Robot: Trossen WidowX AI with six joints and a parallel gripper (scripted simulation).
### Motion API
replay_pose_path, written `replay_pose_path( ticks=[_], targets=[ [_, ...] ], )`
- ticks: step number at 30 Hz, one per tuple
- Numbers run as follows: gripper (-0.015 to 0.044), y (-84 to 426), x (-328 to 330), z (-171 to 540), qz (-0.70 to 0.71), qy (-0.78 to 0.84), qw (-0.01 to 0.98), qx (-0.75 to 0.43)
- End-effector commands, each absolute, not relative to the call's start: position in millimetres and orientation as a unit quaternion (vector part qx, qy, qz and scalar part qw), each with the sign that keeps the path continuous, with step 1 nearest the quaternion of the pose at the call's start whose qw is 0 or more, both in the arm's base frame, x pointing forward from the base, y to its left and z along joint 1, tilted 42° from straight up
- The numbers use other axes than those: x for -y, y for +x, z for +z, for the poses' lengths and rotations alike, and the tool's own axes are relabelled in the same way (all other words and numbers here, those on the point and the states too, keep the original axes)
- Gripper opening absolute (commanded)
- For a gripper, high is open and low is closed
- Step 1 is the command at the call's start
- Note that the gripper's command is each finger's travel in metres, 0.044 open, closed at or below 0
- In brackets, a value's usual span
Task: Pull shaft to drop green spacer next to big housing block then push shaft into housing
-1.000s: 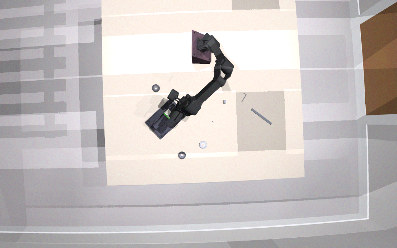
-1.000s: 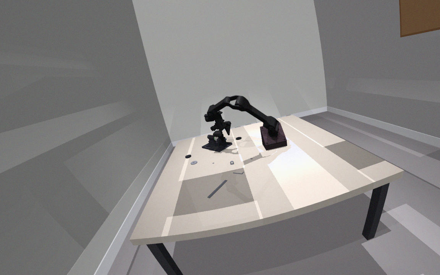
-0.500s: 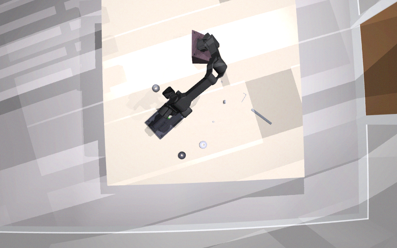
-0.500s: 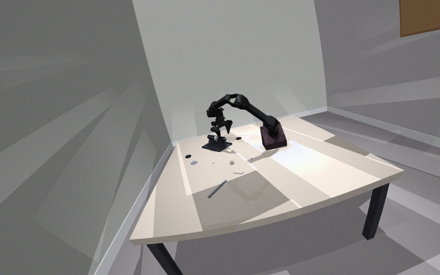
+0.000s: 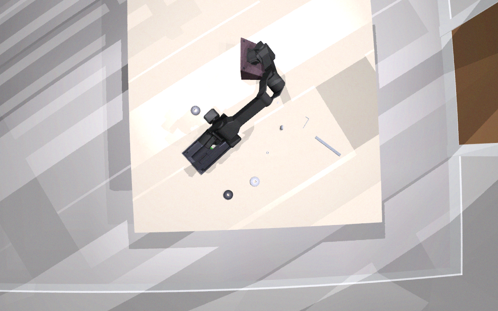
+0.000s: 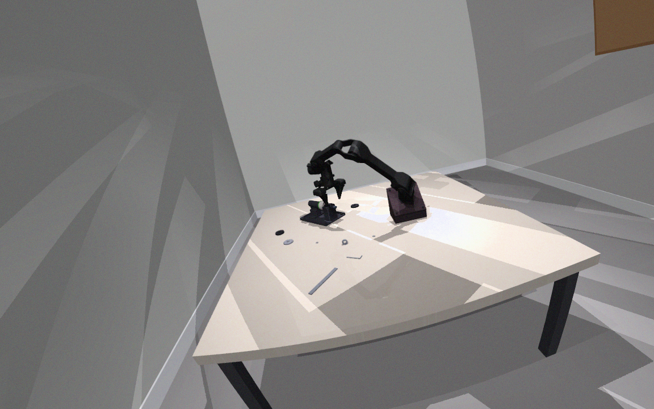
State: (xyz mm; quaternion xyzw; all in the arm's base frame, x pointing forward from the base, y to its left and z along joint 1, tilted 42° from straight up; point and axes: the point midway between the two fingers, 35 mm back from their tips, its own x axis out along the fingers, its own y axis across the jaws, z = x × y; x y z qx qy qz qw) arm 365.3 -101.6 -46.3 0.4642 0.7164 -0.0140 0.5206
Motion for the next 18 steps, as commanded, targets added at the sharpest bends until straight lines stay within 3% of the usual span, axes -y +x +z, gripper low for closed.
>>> replay_pose_path(
  ticks=[1, 9, 18],
  targets=[
    [0.0440, 366.3, 101.2, -46.2, -0.014, 0.468, 0.520, -0.715],
    [0.0440, 366.3, 101.3, -46.1, -0.009, 0.463, 0.524, -0.715],
    [0.0440, 368.1, 102.1, -43.9, 0.275, 0.209, 0.669, -0.658]
  ],
)
